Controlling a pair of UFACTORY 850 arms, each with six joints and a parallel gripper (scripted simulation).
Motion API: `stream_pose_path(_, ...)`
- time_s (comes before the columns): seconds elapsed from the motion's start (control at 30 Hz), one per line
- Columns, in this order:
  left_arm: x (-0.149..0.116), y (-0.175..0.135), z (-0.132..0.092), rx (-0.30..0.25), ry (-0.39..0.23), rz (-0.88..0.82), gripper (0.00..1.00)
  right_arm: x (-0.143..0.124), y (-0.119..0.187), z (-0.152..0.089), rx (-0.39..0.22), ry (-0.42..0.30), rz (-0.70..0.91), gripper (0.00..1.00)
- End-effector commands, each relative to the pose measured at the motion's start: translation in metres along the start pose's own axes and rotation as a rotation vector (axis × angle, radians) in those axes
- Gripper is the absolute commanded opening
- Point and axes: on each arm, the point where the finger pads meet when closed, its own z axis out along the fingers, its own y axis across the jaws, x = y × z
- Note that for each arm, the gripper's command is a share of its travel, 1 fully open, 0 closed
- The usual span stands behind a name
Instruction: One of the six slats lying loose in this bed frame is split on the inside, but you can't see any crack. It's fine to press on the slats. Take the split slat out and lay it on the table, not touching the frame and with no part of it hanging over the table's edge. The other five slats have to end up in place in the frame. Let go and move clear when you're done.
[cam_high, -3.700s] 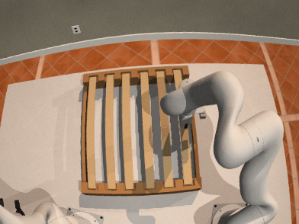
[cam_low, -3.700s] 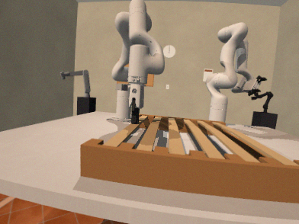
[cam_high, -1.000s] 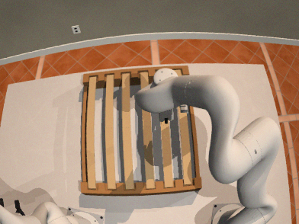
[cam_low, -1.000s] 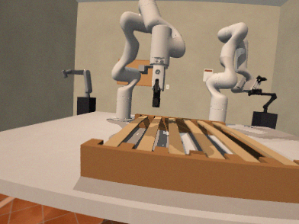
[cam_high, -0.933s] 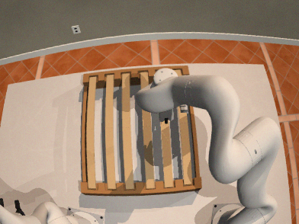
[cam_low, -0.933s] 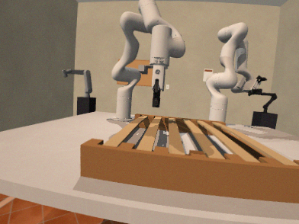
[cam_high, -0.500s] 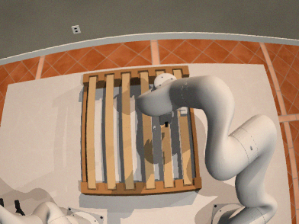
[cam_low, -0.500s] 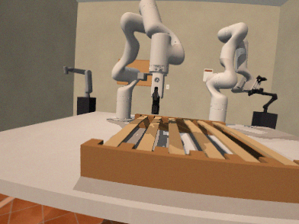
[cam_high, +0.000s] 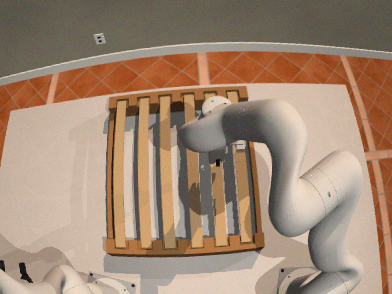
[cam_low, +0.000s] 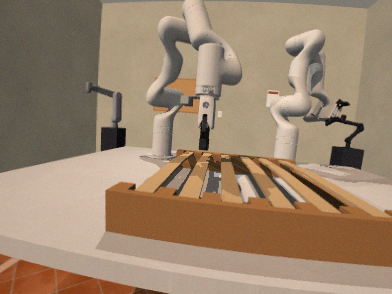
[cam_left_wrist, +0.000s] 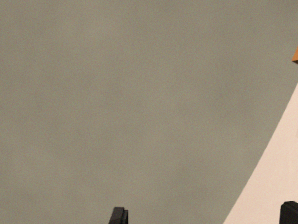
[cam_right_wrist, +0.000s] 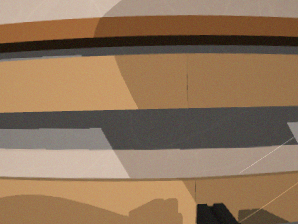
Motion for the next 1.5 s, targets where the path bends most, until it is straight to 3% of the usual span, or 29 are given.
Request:
stream_pose_path(0.0,-0.0001,-0.0004,-0.0001,0.000,0.000,0.001,1.00,-0.0005,-0.0009,-0.0011,0.002,-0.001,0.000,0.00)
stream_pose_path(1.47,-0.0001,-0.0004,-0.0001,0.000,0.000,0.001,1.00,-0.0012,-0.0012,0.0029,0.002,-0.001,0.000,0.00)
